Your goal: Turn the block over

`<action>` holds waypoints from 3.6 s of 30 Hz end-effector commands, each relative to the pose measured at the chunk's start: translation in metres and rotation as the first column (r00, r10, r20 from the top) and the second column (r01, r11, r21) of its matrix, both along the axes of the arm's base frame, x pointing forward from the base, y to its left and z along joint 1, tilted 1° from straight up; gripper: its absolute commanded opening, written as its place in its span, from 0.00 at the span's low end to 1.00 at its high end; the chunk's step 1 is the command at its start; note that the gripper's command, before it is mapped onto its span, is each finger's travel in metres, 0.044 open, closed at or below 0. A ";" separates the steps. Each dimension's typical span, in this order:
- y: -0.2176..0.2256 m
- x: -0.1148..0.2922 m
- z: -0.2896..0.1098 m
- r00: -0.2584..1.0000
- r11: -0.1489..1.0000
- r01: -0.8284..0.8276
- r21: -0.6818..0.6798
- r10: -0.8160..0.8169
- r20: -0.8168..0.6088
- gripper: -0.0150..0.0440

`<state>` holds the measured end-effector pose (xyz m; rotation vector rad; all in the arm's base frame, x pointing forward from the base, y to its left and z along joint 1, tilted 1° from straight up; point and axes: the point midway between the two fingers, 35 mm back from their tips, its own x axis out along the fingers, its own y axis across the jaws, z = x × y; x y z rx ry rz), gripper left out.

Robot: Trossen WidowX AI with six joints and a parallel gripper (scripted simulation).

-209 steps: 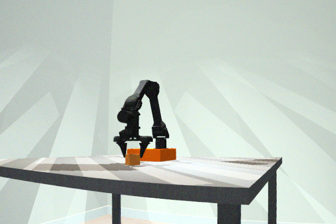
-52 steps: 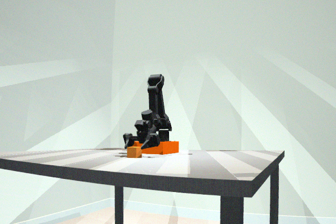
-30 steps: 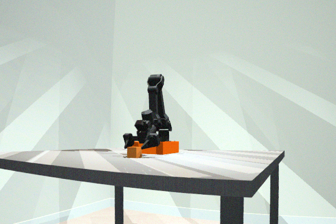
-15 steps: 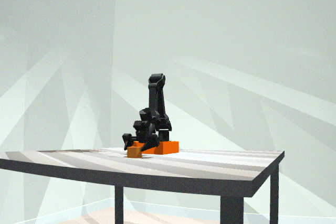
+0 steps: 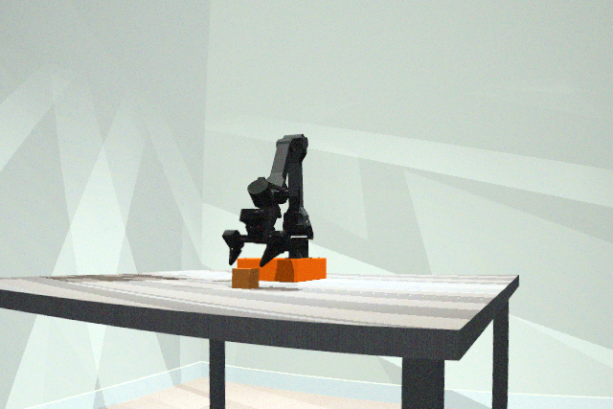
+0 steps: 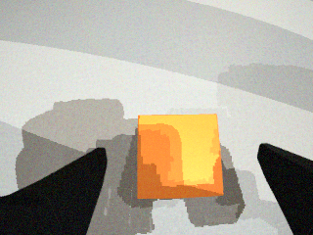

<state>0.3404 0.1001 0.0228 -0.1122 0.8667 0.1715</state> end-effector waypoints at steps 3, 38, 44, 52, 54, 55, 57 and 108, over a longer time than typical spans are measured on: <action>-0.003 -0.016 0.040 0.995 1.000 0.004 0.002 -0.004 -0.096 1.00; 0.007 0.019 0.034 0.792 0.994 -0.022 -0.107 -0.048 -0.609 1.00; 0.007 0.020 0.026 0.792 0.994 -0.022 -0.107 -0.048 -0.609 1.00; 0.006 0.020 0.018 0.792 0.994 -0.022 -0.107 -0.048 -0.609 1.00; 0.007 0.021 0.015 0.792 0.994 -0.022 -0.107 -0.048 -0.609 1.00; 0.007 0.021 0.013 0.792 0.994 -0.022 -0.107 -0.048 -0.609 1.00; 0.007 0.021 0.010 0.792 0.994 -0.022 -0.107 -0.048 -0.609 1.00; 0.006 0.021 0.001 0.792 0.994 -0.022 -0.107 -0.048 -0.609 0.25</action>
